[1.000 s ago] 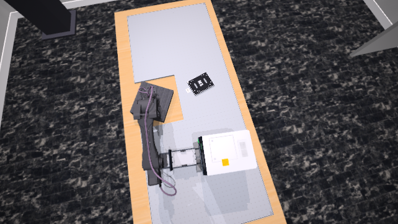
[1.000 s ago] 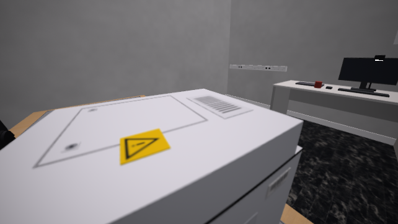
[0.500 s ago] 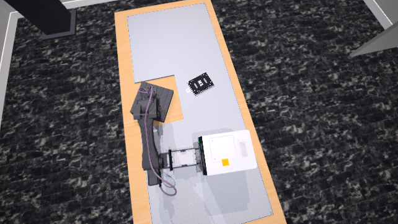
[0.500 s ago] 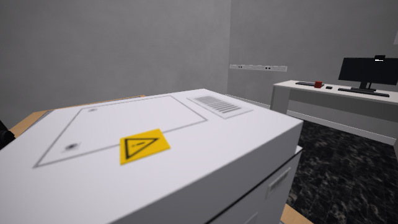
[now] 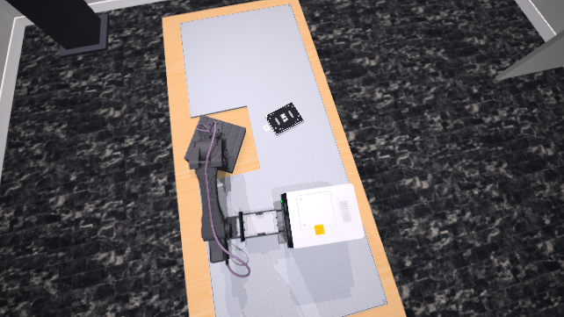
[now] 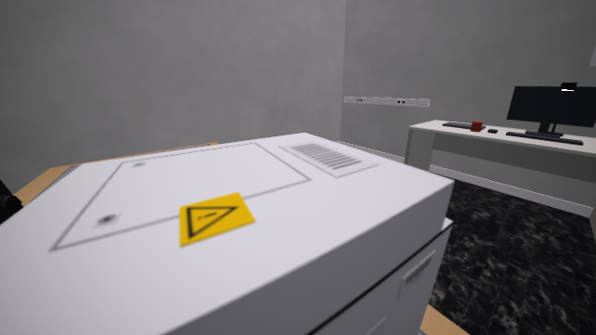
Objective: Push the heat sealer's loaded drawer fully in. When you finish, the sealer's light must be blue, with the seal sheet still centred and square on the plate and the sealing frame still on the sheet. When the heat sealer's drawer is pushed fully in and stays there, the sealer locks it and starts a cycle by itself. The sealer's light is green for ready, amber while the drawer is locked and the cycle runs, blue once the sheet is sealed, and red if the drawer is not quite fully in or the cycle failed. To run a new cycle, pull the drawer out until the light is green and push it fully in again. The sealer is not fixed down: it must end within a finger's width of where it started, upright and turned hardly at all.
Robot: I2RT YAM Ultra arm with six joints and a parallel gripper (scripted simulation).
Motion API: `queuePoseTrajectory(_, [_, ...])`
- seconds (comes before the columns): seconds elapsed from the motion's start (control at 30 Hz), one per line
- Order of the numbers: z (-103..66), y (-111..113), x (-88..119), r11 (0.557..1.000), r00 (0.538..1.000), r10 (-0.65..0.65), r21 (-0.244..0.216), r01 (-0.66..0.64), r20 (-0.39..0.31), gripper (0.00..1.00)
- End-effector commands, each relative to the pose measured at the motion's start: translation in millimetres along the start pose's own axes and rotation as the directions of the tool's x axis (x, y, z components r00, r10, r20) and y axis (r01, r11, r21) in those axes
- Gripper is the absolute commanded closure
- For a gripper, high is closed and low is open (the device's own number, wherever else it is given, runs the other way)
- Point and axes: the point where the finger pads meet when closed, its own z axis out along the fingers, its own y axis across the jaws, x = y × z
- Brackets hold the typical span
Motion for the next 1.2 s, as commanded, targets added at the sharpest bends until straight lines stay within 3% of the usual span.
queuePoseTrajectory(0.0, [-4.3, 0.3, -4.1, 1.0, 1.0, -0.001, 0.001, 0.001, 0.021, 1.0])
queuePoseTrajectory(0.53, [-4.3, 0.3, -4.1, 1.0, 1.0, -0.001, 0.001, 0.001, 0.021, 1.0])
queuePoseTrajectory(0.67, [-12.5, 13.1, -12.5, 1.0, 0.998, -0.009, -0.003, 0.01, 0.061, 1.0])
queuePoseTrajectory(1.17, [-13.0, 34.7, -13.8, 1.0, 0.998, -0.01, -0.002, 0.01, 0.064, 1.0])
